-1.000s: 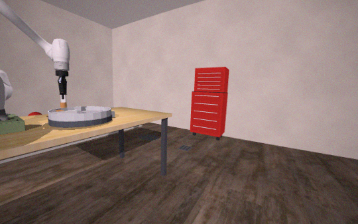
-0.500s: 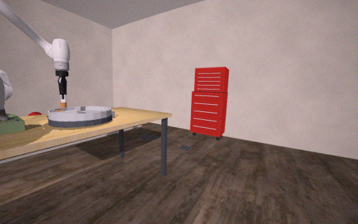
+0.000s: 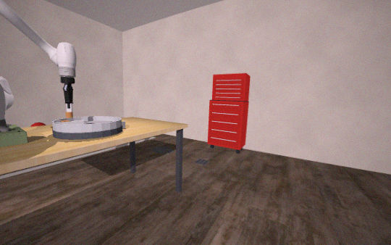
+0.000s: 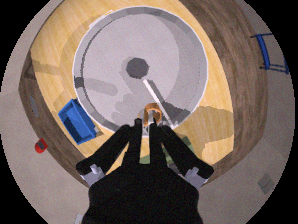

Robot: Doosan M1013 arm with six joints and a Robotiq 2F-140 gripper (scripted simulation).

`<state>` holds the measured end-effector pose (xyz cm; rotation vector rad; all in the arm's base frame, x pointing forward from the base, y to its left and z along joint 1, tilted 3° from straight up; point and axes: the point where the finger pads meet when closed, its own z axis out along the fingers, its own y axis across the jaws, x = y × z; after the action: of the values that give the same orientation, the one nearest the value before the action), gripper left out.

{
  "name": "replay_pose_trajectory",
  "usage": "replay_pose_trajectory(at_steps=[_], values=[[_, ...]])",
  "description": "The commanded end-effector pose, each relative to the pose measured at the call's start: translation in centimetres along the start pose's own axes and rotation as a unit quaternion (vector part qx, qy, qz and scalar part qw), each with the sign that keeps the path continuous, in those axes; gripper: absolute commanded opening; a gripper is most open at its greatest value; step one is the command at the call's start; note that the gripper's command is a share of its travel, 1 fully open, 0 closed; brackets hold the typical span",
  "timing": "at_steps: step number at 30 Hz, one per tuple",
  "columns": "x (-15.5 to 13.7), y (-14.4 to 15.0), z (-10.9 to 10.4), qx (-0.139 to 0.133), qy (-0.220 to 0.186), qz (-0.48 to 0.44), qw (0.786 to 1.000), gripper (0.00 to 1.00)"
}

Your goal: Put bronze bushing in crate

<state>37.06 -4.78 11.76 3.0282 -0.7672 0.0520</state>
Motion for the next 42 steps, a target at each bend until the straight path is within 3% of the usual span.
replay_pose_trajectory(at_steps=[1, 8, 16, 18, 33, 35, 42], values=[[0.3, -0.2, -0.4, 0.002, 0.004, 0.0, 1.0, 0.0], [-0.1, -1.8, -0.5, 0.002, 0.004, 0.0, 1.0, 0.0], [-1.6, -6.7, -0.5, 0.002, 0.004, 0.0, 1.0, 0.0], [-1.6, -6.7, -0.5, 0.002, 0.004, 0.0, 1.0, 0.0], [-5.7, -20.8, -0.5, 0.002, 0.004, 0.0, 1.0, 0.0], [-5.7, -20.8, -0.5, 0.002, 0.004, 0.0, 1.0, 0.0], [-7.8, -28.0, -0.5, 0.002, 0.004, 0.0, 1.0, 0.0]])
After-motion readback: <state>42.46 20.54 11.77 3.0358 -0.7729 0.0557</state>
